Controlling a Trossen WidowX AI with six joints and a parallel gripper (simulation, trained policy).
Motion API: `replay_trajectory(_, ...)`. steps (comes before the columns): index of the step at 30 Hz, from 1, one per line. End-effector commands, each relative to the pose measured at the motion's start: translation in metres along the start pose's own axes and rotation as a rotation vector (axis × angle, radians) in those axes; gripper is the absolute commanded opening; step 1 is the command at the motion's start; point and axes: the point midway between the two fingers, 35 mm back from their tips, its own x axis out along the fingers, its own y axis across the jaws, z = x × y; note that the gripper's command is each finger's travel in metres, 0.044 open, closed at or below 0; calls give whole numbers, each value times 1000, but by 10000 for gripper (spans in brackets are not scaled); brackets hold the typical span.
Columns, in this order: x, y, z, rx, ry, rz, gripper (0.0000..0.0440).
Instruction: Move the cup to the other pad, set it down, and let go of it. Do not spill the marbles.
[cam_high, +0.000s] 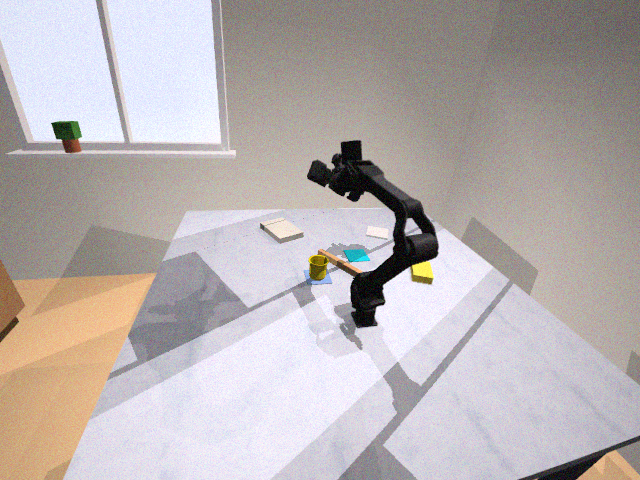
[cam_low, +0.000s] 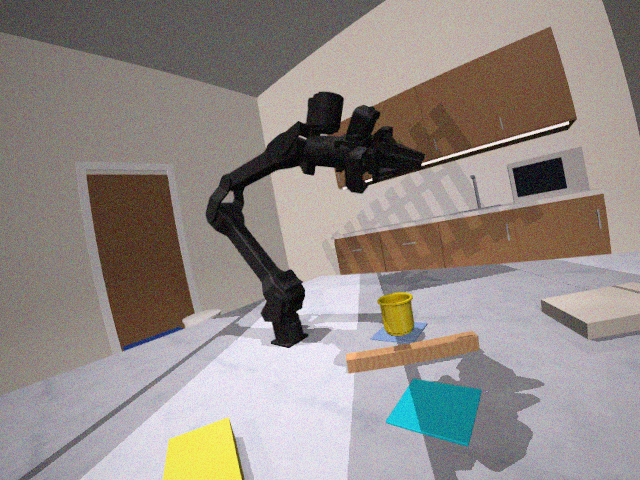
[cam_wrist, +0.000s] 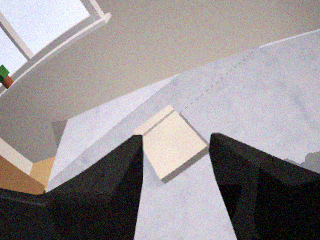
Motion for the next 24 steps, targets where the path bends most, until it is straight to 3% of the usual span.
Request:
replay_trajectory(1,0,6,-2,50,41,4,156)
replay_trajectory(24,0,28,-36,414,347,-123,163)
